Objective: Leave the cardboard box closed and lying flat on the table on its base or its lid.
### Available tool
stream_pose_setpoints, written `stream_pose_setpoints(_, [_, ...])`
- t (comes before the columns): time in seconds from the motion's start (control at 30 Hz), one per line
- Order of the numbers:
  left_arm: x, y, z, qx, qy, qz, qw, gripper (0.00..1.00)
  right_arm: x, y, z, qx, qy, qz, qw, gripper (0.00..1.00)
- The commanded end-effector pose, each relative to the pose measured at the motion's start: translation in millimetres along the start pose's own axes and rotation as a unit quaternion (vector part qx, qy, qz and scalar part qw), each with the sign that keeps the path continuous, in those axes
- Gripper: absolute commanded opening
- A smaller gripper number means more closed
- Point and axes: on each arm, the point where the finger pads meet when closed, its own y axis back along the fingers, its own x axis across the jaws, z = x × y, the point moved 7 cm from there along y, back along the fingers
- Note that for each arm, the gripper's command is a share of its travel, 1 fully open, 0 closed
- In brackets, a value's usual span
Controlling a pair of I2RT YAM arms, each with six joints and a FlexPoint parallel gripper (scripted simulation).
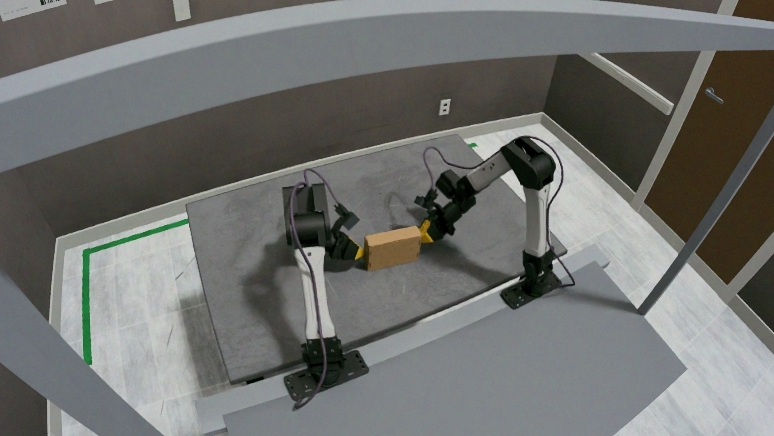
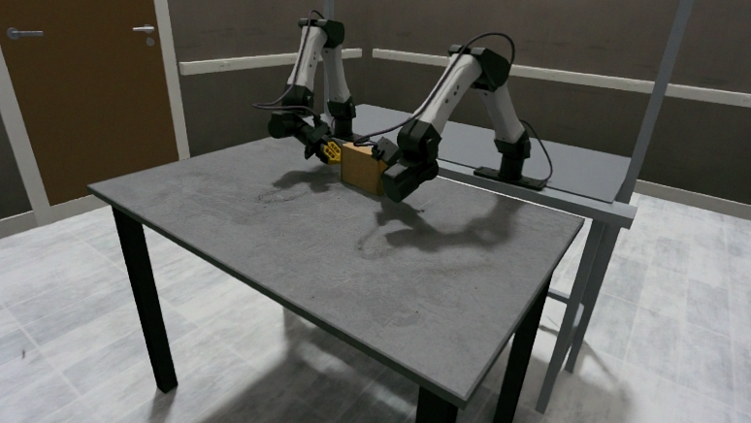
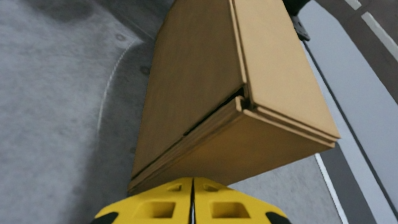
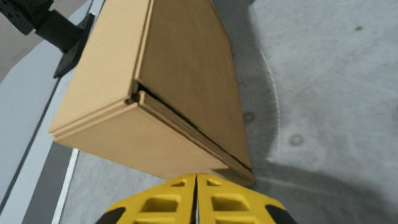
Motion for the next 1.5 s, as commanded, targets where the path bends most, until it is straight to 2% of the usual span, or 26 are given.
stream_pose_setpoints(0.0, [-3.1, 2.0, 5.8, -0.006, -0.012, 0.007, 1.0, 0.0, 2.2, -4.7, 1.8, -0.003, 0.006, 0.007, 1.0, 0.0])
stream_pose_setpoints(1.47, [-3.1, -3.9, 9.5, -0.006, -0.016, 0.006, 1.0, 0.0, 0.5, -11.9, -2.0, 0.003, -0.001, 0.006, 1.0, 0.0])
